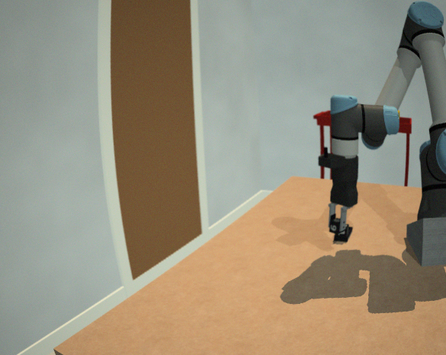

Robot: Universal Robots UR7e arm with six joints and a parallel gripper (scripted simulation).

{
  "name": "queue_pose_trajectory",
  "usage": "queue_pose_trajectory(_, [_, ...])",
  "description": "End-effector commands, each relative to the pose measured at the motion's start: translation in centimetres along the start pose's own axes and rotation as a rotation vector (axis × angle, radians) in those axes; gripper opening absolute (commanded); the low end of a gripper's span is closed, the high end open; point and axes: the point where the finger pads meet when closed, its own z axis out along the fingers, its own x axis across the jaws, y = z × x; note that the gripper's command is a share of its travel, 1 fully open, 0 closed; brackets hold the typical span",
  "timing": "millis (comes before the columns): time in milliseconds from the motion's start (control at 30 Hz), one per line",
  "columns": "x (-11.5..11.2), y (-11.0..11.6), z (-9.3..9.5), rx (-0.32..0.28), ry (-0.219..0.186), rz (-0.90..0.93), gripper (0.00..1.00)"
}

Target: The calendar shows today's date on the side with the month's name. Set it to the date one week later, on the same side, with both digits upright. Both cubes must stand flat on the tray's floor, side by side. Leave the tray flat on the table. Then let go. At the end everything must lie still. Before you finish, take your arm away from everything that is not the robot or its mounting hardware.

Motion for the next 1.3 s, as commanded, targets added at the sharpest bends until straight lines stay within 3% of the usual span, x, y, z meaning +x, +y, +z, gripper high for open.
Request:
queue_pose_trajectory(0, [0.0,0.0,1.9,0.000,0.000,0.000,0.60])
queue_pose_trajectory(500, [0.0,0.0,5.3,0.000,0.000,0.000,0.60])
queue_pose_trajectory(1267, [0.0,0.0,5.6,0.000,0.000,0.000,0.60])
